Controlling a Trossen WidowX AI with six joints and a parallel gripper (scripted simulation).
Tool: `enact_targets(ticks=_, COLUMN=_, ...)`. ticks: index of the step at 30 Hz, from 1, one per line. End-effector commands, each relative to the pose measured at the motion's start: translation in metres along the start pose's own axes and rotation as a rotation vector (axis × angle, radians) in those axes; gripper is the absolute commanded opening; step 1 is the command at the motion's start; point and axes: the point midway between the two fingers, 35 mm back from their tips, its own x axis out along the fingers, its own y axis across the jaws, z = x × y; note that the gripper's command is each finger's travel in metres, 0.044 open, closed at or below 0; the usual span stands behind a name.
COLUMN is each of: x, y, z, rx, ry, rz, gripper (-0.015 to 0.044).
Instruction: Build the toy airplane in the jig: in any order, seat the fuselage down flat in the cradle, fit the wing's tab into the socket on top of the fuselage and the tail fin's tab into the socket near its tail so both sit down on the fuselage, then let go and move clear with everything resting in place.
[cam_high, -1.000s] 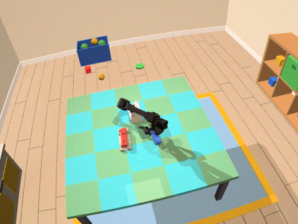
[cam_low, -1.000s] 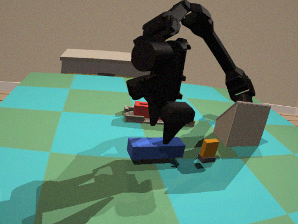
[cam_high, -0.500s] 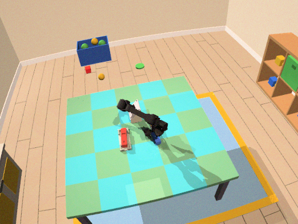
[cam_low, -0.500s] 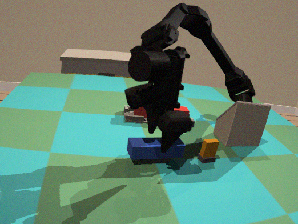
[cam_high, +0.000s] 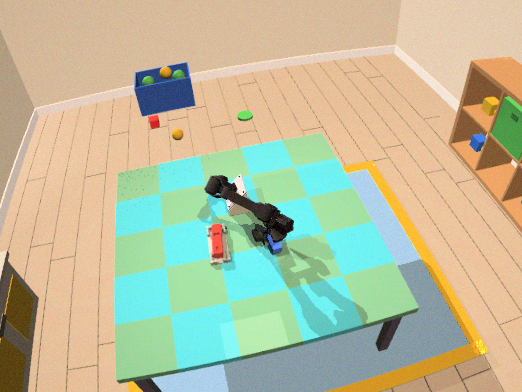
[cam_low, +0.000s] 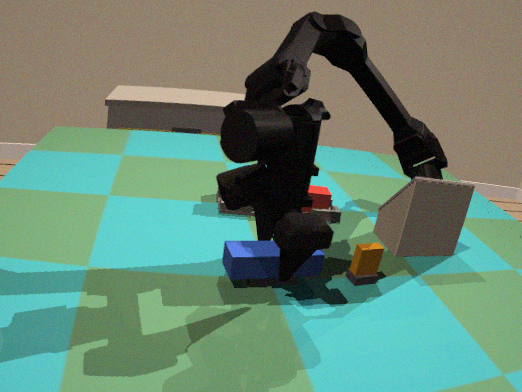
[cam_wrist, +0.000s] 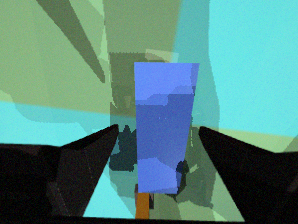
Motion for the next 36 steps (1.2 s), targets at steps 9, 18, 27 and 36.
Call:
enact_targets(ticks=9, x=0.005, y=-0.001, z=-0.001, rx=-0.006, ry=0.004, rz=-0.005, gripper=0.0177)
enact_targets(ticks=18, x=0.001, y=0.0, z=0.0, rx=0.001, ry=-0.007, rz=0.001, gripper=0.0039)
enact_targets(ticks=27, x=-0.022, y=0.005, z=0.004, rx=0.02, ry=-0.036, rz=0.021, gripper=0.0)
enact_targets(ticks=36, x=-0.049, y=0.005, z=0.006, rx=0.012, ry=-0.025, rz=0.019, gripper=0.0)
